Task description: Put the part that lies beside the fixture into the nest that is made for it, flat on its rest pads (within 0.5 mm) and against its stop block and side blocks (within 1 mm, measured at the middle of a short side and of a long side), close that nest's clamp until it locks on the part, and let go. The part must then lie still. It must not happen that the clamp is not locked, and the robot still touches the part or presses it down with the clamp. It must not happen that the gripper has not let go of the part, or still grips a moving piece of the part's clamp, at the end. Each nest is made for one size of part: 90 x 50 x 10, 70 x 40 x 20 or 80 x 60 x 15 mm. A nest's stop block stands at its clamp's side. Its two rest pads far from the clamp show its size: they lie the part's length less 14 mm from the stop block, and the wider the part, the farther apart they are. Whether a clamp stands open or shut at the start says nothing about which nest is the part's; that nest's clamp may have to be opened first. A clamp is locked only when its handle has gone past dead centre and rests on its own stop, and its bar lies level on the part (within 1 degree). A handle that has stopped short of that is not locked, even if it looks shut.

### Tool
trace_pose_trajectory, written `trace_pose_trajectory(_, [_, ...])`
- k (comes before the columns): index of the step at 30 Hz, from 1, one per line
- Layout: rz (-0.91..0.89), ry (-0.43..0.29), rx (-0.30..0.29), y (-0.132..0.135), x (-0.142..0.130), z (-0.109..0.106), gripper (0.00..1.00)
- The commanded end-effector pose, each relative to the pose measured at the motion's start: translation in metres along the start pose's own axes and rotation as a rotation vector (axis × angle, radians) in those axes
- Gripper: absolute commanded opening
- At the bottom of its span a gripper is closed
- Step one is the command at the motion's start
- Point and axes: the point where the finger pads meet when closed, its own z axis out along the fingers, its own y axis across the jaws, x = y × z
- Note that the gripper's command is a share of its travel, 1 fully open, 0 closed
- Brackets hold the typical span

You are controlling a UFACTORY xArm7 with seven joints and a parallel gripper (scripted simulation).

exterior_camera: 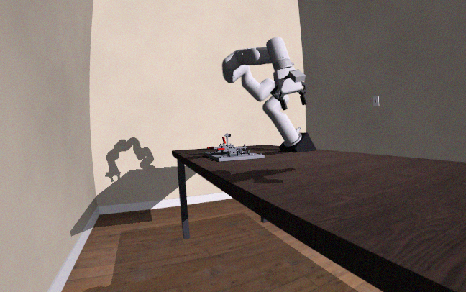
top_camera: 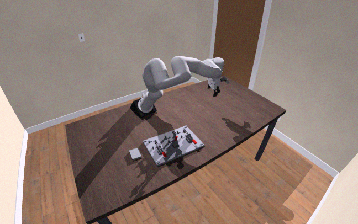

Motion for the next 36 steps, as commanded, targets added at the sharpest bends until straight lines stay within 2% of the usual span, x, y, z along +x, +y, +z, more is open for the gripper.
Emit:
trace_pose_trajectory(1, [0.138, 0.01, -0.03, 0.03, -0.026, -0.013, 1.0])
trace_pose_trajectory(2, [0.2, 0.011, -0.042, 0.042, -0.037, -0.016, 1.0])
trace_pose_trajectory(5, [0.257, 0.012, -0.052, 0.052, -0.049, -0.018, 1.0])
trace_pose_trajectory(8, [0.372, 0.014, -0.073, 0.07, -0.072, -0.023, 1.0])
trace_pose_trajectory(11, [0.377, 0.014, -0.074, 0.071, -0.073, -0.024, 1.0])
trace_pose_trajectory(12, [0.485, 0.018, -0.094, 0.086, -0.095, -0.028, 1.0])
trace_pose_trajectory(14, [0.494, 0.018, -0.096, 0.087, -0.097, -0.028, 1.0])
trace_pose_trajectory(26, [0.865, 0.04, -0.163, 0.122, -0.175, -0.037, 1.0])
trace_pose_trajectory(28, [0.865, 0.04, -0.163, 0.122, -0.175, -0.037, 1.0])
trace_pose_trajectory(30, [0.977, 0.05, -0.183, 0.129, -0.198, -0.037, 1.0])
trace_pose_trajectory(36, [1.14, 0.067, -0.212, 0.135, -0.231, -0.037, 1.0])
